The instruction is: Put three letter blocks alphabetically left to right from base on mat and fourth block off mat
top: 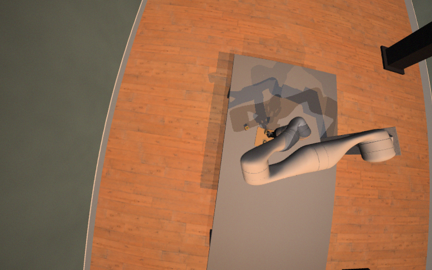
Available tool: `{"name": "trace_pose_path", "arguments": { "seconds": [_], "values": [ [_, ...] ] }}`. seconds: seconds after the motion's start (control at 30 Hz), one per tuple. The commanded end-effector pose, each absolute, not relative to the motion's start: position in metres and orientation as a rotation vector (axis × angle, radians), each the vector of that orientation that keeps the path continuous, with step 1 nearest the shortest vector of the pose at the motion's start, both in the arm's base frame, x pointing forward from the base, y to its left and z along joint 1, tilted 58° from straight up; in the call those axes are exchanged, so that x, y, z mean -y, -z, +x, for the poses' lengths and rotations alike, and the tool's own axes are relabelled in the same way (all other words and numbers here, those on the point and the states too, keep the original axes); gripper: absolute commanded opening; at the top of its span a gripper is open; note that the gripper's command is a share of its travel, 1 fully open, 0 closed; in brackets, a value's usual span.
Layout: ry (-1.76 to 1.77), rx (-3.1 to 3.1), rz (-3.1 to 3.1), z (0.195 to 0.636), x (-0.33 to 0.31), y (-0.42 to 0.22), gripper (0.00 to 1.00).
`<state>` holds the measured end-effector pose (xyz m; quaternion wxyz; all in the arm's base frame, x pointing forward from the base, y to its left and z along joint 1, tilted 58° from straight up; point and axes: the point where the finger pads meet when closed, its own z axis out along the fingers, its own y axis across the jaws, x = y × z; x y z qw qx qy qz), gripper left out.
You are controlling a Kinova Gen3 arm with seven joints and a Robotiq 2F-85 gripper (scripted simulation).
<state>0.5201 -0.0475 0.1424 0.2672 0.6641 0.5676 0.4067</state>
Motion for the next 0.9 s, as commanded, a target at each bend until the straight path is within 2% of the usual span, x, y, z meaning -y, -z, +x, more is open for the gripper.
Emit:
{"name": "trace_pose_path", "arguments": {
  "seconds": [0.0,0.87],
  "values": [
    [-1.098,-1.533,1.792,0.523,0.047,-0.141,0.21],
    [-1.098,-1.533,1.792,0.598,0.038,-0.094,0.21]
  ]
}}
